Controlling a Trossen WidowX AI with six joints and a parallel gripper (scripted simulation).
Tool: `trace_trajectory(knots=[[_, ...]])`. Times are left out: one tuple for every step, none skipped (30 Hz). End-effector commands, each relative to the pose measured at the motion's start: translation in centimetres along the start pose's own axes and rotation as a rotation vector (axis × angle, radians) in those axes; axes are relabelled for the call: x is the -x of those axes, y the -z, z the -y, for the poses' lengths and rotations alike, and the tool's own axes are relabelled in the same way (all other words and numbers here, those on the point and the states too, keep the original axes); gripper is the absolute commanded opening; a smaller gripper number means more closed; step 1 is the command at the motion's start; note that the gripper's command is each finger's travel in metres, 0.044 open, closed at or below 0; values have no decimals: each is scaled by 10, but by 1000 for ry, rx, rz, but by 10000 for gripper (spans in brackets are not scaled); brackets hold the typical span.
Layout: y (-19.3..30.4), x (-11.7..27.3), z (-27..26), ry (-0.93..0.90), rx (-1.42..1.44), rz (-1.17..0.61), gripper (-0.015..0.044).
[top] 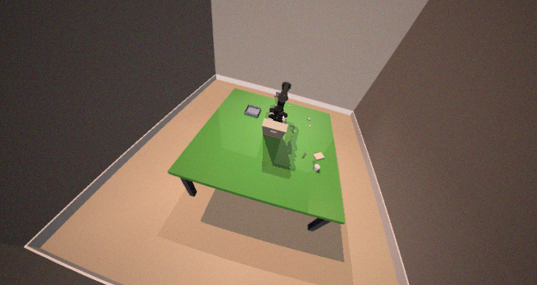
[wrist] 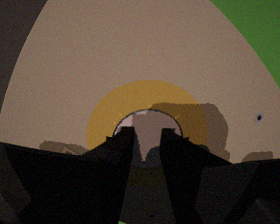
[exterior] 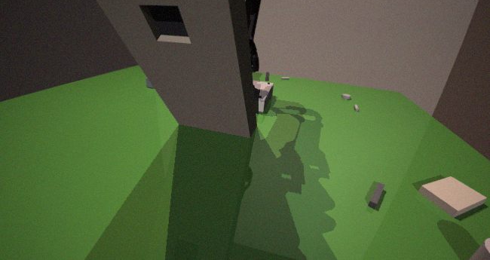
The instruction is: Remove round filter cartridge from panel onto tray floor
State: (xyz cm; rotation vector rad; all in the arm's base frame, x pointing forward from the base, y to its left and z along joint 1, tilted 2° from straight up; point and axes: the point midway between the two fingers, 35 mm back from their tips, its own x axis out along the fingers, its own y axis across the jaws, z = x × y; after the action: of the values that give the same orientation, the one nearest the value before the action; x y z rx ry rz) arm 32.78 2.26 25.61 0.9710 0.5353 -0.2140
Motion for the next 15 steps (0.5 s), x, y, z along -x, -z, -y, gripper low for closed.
trace_trajectory(knots=[[0, -2, -1, -4, -11, -6, 0], [0, 3, -2, -3, -8, -7, 0], [0, 8, -2, -3, -5, -7, 0], [0, 15, -3, -3, -2, -7, 0], [-1, 21, -3, -2, 1, -7, 0], [-1, 27, -3, -2, 5, -7, 0], [-1, 33, -3, -2, 8, -8, 0], [-1, 39, -3, -1, 12, -8, 0], [-1, 45, -3, -1, 15, -8, 0], [-1, 52, -2, 0, 18, -8, 0], [0, 58, -2, 0, 22, -9, 0], [0, 64, -1, 0, 25, -9, 0], [0, 69, -1, 1, 28, -9, 0], [0, 72, 0, 1, 29, -9, 0], [1, 73, 0, 1, 30, -9, 0]])
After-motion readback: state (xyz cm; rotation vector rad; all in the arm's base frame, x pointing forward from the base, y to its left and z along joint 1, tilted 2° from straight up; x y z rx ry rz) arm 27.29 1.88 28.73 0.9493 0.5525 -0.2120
